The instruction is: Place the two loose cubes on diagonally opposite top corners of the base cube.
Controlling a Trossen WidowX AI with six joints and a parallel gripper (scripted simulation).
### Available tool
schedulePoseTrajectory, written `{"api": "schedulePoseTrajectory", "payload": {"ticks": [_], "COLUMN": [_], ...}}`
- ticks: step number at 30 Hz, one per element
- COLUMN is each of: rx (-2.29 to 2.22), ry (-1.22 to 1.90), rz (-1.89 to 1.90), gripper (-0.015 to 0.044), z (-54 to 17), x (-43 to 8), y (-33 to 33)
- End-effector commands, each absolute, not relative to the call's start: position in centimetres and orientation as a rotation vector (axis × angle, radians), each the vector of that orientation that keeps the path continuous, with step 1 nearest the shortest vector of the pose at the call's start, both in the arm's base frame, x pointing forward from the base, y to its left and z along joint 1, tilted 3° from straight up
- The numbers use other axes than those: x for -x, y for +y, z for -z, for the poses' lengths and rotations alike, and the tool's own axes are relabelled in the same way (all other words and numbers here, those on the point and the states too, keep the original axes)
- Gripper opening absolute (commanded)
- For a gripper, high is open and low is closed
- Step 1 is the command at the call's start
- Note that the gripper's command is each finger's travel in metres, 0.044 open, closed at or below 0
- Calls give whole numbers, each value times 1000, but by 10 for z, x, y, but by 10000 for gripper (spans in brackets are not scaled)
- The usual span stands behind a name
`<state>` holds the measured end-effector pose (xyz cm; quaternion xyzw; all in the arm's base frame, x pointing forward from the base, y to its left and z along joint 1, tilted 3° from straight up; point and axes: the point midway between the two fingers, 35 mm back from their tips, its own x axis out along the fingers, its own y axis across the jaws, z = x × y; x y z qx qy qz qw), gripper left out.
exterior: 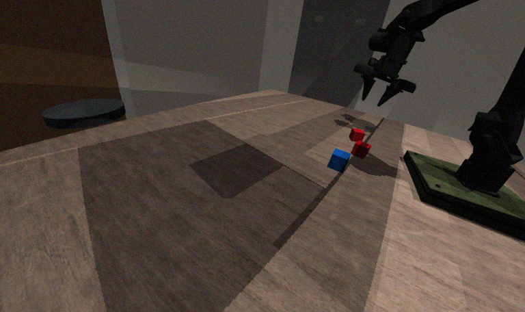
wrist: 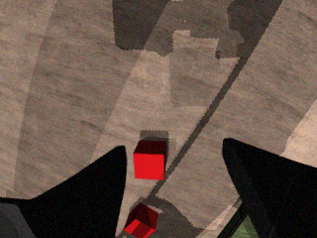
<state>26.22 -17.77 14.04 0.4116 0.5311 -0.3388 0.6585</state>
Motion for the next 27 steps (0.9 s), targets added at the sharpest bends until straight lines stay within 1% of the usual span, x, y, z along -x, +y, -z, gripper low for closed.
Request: {"api": "schedulePoseTrajectory", "payload": {"ticks": [1, 8, 13, 21, 27], "rx": [-925, -901, -900, -900, -900], "ry": [1241, 1283, 1284, 1284, 1284], "rz": [817, 895, 897, 897, 897], "gripper": [265, 265, 265, 265, 265], "z": [-144, -149, -144, -88, -81], "x": [-267, -268, -268, -272, -272], "y": [-147, -103, -103, -105, -105]}}
